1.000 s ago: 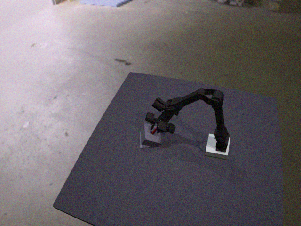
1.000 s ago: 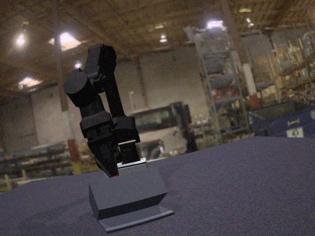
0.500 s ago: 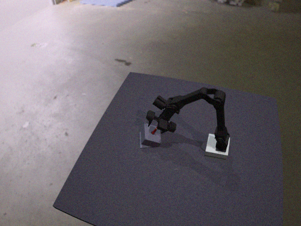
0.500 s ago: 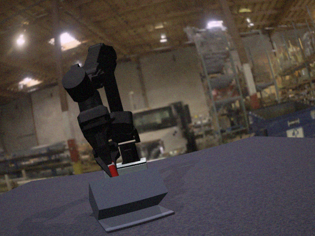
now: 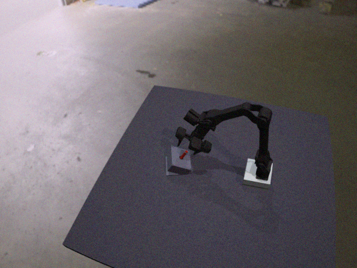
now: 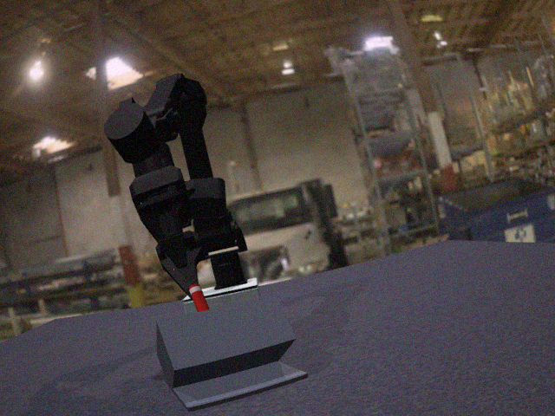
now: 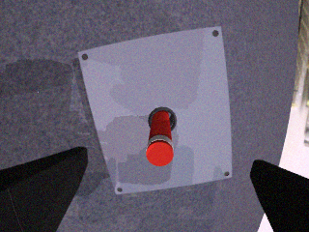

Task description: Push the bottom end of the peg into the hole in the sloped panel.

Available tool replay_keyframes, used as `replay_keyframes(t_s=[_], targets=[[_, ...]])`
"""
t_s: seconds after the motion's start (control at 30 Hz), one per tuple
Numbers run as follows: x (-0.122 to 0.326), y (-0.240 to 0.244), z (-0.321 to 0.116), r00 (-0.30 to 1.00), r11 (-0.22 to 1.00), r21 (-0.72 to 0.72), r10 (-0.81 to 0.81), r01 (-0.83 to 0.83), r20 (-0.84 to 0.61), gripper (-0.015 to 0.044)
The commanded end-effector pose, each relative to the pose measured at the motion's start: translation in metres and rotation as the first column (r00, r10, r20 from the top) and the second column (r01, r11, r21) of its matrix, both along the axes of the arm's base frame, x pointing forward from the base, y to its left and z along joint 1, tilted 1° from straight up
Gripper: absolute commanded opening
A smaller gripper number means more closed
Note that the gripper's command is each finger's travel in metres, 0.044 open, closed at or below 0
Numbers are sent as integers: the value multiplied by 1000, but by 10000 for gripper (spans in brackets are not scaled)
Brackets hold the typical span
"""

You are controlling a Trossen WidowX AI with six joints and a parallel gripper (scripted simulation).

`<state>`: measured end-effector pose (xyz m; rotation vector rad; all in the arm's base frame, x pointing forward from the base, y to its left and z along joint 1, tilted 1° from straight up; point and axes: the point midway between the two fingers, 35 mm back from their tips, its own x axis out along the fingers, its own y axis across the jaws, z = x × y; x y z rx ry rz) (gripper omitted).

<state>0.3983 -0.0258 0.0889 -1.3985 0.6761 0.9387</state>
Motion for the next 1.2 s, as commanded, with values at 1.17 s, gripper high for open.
replay_keyframes(t_s=[1.17], targets=[[-30, -12, 55, 1000, 1000, -1, -1, 1, -7, 440]])
